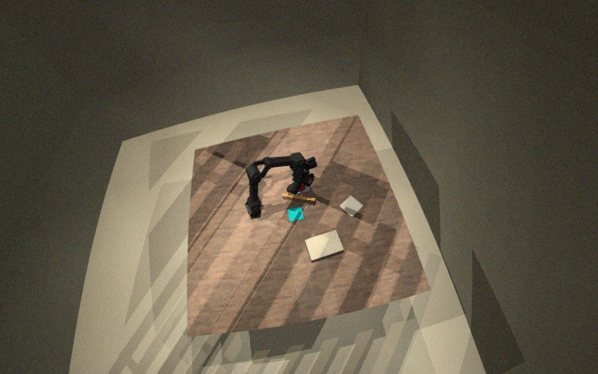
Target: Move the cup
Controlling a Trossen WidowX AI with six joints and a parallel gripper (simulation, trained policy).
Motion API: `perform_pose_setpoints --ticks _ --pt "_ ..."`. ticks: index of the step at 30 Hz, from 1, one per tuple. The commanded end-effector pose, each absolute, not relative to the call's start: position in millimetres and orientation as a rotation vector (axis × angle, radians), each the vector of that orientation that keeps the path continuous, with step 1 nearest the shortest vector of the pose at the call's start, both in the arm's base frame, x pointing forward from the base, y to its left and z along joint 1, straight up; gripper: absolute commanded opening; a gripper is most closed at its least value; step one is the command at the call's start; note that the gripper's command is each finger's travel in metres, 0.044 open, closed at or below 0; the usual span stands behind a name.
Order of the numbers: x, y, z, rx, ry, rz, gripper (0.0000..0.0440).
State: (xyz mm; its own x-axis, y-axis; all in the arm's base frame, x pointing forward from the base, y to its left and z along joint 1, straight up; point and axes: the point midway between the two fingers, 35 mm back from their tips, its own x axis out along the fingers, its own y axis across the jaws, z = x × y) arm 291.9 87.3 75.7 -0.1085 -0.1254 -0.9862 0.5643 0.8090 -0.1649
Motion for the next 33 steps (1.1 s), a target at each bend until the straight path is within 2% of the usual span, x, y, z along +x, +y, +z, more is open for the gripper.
perform_pose_setpoints --ticks 1,16,33 --pt "289.4 83.7 89.3 0.388 1.56 -0.612 0.0" --pt "282.8 62.1 138.7 0.535 1.479 -0.66 0.0" --pt "290.0 18.4 159.4 0.678 1.351 -0.723 0.0"
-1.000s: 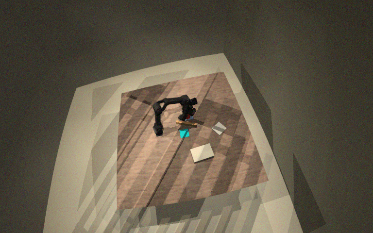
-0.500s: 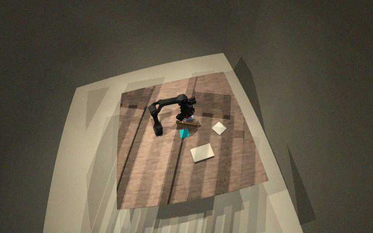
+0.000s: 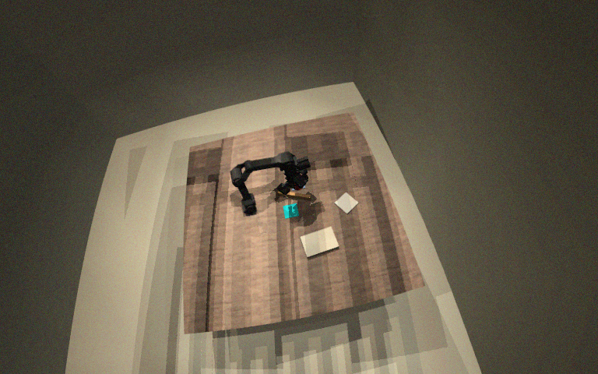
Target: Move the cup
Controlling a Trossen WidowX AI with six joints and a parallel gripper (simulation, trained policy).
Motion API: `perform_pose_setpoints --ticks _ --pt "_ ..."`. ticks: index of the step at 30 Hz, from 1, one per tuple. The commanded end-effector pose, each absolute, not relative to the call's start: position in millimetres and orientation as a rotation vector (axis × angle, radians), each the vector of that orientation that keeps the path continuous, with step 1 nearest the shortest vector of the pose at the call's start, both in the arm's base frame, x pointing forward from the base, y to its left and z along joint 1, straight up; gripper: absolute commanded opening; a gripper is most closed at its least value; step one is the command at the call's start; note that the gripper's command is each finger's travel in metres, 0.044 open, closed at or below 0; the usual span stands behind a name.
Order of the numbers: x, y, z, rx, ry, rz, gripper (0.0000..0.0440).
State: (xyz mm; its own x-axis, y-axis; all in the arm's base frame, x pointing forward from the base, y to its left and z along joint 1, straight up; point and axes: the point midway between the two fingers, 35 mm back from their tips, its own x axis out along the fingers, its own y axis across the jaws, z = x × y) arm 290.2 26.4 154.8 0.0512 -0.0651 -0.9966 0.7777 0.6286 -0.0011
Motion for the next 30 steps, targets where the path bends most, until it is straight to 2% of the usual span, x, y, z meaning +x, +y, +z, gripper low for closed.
perform_pose_setpoints --ticks 1,30 --pt "290.0 15.6 159.9 0.684 1.344 -0.727 0.0" --pt "273.7 -47.9 139.7 0.816 1.219 -0.841 0.0"
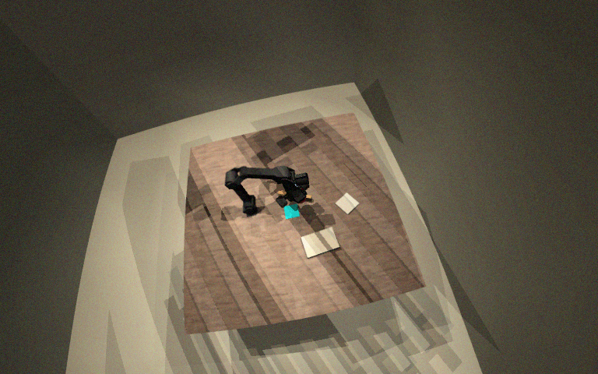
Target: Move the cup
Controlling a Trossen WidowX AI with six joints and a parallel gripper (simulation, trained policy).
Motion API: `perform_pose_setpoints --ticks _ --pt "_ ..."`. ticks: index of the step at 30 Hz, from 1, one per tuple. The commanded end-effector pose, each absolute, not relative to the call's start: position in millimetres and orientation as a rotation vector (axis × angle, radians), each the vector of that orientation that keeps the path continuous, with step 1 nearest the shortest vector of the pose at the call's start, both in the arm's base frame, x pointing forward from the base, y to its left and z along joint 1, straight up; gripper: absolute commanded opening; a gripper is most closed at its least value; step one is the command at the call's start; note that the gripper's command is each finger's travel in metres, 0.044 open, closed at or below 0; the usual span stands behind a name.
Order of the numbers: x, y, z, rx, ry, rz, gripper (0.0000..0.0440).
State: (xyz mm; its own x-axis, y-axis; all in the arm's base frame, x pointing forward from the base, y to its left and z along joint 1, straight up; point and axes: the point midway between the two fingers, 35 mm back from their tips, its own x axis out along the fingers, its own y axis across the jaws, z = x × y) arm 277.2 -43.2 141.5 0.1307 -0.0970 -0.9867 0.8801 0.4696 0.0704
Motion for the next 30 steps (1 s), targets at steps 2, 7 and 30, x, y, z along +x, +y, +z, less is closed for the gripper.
perform_pose_setpoints --ticks 2,7,30 --pt "271.7 -50.6 136.2 0.822 1.215 -0.848 0.0" --pt "266.0 -55.9 126.0 0.835 1.207 -0.864 0.0" --pt "227.4 -60.9 69.9 0.868 1.219 -0.927 0.0004"
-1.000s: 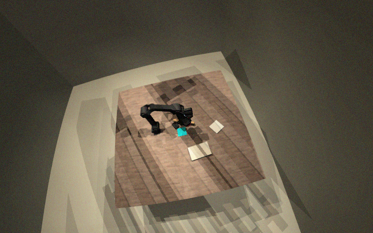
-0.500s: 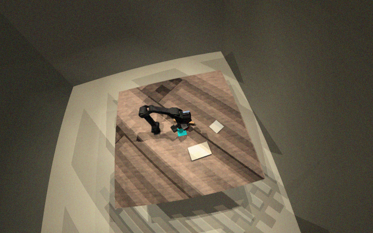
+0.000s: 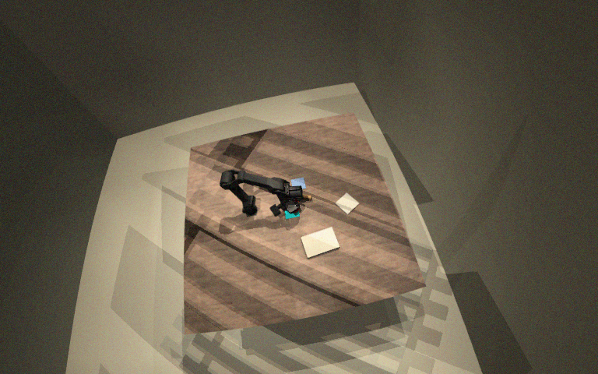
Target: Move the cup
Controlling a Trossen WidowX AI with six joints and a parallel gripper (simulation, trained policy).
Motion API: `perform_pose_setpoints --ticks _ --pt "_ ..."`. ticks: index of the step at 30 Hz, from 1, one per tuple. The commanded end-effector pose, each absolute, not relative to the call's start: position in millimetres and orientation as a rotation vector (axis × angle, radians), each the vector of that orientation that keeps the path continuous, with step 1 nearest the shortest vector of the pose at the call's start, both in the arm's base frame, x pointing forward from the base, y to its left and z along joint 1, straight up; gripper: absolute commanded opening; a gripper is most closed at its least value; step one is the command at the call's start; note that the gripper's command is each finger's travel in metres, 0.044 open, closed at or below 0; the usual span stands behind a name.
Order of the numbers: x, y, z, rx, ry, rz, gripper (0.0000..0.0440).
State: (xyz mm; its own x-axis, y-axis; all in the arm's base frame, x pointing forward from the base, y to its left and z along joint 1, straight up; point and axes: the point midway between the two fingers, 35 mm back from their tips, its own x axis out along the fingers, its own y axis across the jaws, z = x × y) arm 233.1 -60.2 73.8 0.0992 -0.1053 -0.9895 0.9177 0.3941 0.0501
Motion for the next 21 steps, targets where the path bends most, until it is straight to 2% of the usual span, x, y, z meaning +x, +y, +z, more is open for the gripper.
perform_pose_setpoints --ticks 1,4,7,12,21 --pt "225.3 -61.2 67.9 0.868 1.221 -0.932 0.0006" --pt "219.7 -62.1 63.2 0.869 1.225 -0.945 0.0015" --pt "220.0 -64.5 62.6 0.88 1.205 -0.944 0.0045" --pt "225.2 -68.9 69.0 0.913 1.146 -0.925 0.0151" --pt "223.2 -68.3 78.4 0.942 1.086 -0.879 0.0173"
